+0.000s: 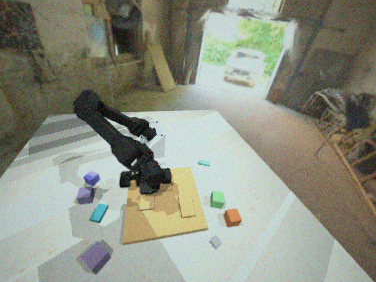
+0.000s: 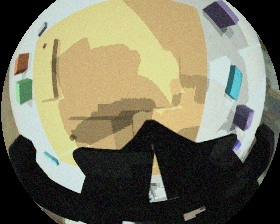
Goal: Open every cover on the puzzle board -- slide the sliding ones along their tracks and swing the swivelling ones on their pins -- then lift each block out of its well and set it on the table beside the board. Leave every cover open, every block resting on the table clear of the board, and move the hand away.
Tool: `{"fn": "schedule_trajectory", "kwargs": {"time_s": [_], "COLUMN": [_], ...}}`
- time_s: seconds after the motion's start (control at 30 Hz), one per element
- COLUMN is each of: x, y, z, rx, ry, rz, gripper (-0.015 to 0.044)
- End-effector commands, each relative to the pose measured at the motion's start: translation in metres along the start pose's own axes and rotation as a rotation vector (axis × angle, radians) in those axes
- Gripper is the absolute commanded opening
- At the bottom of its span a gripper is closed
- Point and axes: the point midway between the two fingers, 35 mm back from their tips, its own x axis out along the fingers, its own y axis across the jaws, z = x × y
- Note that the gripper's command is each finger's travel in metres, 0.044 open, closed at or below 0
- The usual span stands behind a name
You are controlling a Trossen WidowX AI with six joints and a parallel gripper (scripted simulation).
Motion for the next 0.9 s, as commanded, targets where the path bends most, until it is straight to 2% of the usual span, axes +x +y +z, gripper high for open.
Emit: {"fn": "schedule_trajectory", "kwargs": {"time_s": [0.0, 0.87], "x": [0.006, 0.019], "y": [-0.001, -0.002], "z": [-0.002, 0.007], "rx": [-0.006, -0.005], "ry": [0.005, 0.004], "rz": [-0.006, -0.009], "gripper": [0.0000, 0.0000]}}
